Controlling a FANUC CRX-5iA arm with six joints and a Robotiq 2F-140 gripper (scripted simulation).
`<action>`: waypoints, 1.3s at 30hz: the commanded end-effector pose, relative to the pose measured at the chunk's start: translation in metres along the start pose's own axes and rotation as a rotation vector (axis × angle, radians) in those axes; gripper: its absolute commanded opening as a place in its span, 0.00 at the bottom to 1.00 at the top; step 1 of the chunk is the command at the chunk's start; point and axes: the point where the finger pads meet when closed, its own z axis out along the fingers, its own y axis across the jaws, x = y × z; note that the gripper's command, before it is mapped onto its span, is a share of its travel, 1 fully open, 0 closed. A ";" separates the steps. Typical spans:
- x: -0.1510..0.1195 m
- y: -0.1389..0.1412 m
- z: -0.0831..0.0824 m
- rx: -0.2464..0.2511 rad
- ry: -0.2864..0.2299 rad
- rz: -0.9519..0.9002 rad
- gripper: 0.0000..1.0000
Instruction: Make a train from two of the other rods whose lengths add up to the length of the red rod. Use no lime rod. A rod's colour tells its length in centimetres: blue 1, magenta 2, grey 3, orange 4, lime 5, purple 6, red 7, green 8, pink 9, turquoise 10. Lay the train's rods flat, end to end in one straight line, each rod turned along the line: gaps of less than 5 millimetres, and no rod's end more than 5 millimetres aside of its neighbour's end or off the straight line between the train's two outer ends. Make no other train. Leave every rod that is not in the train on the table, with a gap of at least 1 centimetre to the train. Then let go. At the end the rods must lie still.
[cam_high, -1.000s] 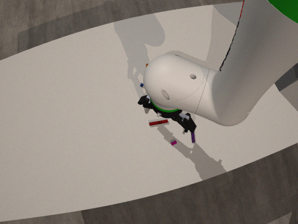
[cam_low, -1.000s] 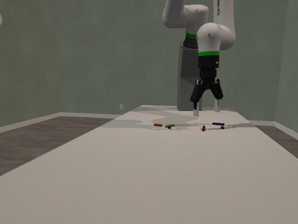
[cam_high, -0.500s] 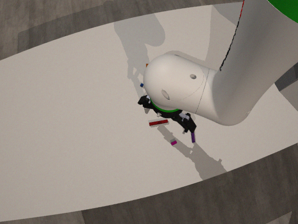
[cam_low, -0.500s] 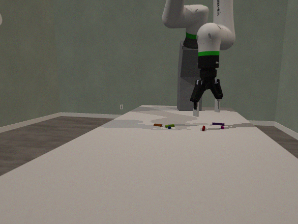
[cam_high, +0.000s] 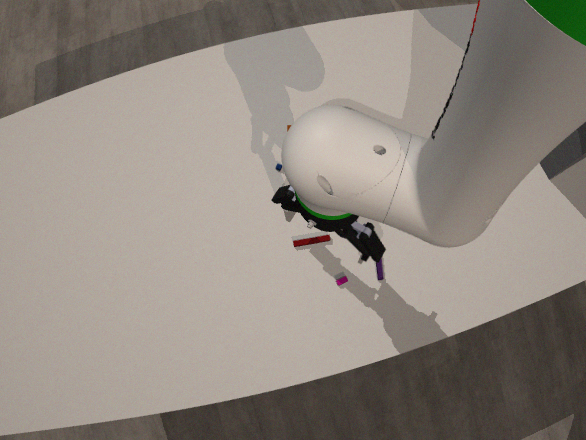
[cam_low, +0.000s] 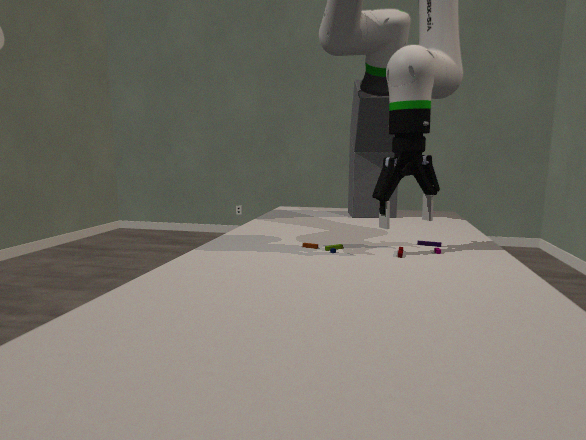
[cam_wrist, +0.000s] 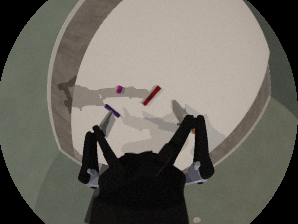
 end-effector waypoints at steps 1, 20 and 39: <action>-0.001 0.001 0.000 -0.049 0.016 0.047 1.00; -0.012 0.014 0.000 -0.041 0.032 0.710 1.00; -0.023 0.027 0.000 -0.029 0.046 1.379 1.00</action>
